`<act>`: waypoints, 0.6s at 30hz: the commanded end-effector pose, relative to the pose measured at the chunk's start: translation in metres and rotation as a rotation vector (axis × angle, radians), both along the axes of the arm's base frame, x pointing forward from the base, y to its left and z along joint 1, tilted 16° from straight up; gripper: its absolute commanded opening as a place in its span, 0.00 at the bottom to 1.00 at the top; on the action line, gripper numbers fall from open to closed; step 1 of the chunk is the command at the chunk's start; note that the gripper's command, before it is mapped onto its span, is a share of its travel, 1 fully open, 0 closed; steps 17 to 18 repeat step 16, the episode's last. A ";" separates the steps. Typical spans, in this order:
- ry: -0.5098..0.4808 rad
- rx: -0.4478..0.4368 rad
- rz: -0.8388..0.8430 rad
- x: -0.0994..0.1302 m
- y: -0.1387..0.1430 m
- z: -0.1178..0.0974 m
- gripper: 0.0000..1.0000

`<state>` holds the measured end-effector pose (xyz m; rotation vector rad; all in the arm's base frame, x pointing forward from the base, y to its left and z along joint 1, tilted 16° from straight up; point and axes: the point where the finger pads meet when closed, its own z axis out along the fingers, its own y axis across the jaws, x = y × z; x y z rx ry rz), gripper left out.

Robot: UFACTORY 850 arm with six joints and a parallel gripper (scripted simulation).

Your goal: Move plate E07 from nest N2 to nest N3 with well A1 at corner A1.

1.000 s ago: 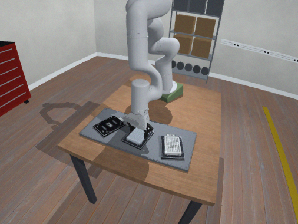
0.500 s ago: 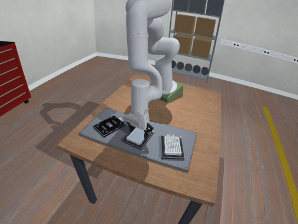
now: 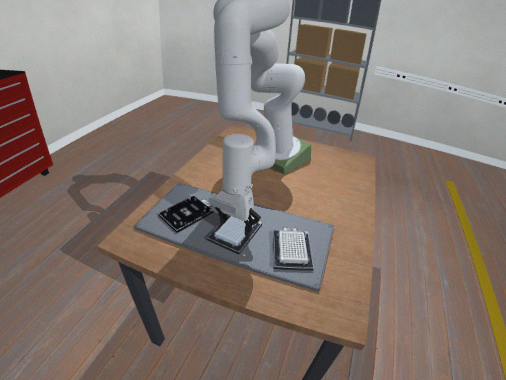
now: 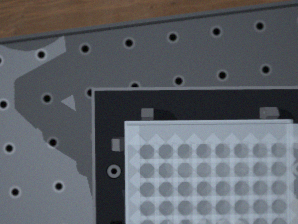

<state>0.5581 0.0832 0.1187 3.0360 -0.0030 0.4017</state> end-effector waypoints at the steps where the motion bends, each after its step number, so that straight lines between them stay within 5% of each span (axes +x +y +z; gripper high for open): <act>1: -0.002 0.000 0.000 0.001 0.000 0.001 1.00; 18: -0.002 0.000 0.000 0.000 0.000 0.002 1.00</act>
